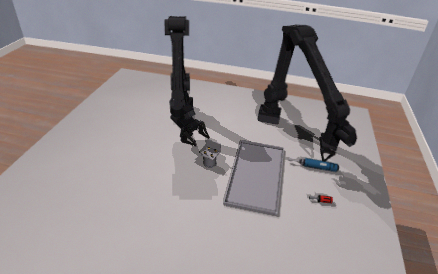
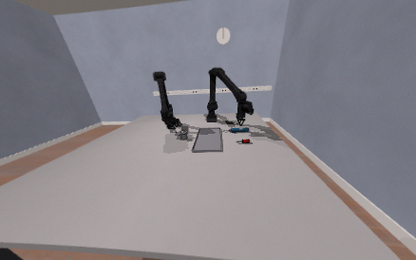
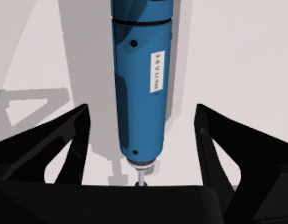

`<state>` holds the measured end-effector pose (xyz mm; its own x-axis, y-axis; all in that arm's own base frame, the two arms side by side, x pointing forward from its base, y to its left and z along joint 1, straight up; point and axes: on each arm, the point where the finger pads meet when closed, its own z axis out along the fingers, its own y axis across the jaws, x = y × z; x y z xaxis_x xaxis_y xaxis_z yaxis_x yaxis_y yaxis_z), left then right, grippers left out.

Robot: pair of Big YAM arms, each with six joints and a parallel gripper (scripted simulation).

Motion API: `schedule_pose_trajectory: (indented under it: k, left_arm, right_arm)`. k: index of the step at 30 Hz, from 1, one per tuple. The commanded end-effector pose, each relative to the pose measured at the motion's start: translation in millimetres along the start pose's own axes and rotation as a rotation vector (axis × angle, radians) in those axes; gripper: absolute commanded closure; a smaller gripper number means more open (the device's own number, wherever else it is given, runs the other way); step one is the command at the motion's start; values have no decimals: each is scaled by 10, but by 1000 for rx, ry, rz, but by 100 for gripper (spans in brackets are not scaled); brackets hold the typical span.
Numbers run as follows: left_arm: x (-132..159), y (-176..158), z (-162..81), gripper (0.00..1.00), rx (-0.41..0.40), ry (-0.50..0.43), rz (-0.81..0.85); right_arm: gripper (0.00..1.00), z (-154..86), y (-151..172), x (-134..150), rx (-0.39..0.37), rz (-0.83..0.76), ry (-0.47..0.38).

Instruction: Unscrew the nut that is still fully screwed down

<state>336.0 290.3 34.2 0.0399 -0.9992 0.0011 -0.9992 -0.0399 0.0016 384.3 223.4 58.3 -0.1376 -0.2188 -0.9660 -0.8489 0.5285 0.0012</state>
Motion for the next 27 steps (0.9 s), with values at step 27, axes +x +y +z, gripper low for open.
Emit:
schedule_pose_trajectory:
  k: [27]
  left_arm:
    - [-88, -102, -121, 35, 27, -21, 0]
  right_arm:
    - [14, -118, -55, -655, 5, -21, -22]
